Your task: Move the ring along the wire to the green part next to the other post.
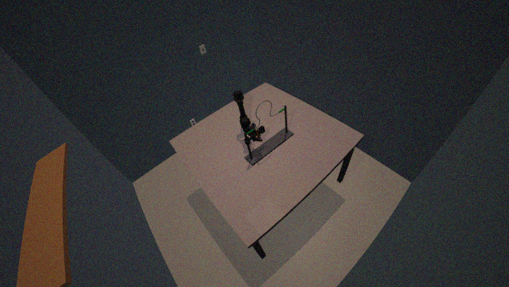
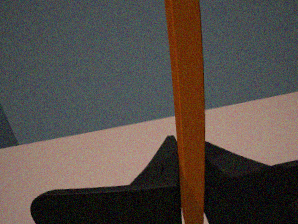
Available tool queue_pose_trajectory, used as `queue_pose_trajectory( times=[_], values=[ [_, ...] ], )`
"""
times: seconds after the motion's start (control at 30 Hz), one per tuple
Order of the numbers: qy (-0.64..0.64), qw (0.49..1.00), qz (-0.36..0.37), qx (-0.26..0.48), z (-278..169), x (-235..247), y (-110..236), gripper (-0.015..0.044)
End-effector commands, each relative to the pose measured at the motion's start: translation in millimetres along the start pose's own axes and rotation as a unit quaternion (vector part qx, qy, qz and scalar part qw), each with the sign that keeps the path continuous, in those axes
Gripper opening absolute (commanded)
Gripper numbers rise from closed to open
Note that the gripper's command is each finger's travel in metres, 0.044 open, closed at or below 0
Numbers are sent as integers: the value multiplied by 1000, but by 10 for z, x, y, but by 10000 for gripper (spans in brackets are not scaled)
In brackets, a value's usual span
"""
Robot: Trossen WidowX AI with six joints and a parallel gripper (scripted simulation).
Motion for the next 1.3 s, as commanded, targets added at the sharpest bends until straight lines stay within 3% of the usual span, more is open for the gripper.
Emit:
queue_pose_trajectory(
  times=[0.0,0.73,1.27],
  values=[
    [-19,1000,-1,-1,-8,78,10,-150],
    [-221,975,2,0,78,753,6,-150],
    [-368,924,31,96,432,1092,223,-150]
  ],
)
Point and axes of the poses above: the point midway between the two fingers, 35 mm back from their tips, its own y axis back along the fingers, its own x axis across the jaws, z = x × y, the point moved 6 cm from there along y, back along the fingers, and after that the axes turned 6 degrees about -y, right-handed, at the moved point
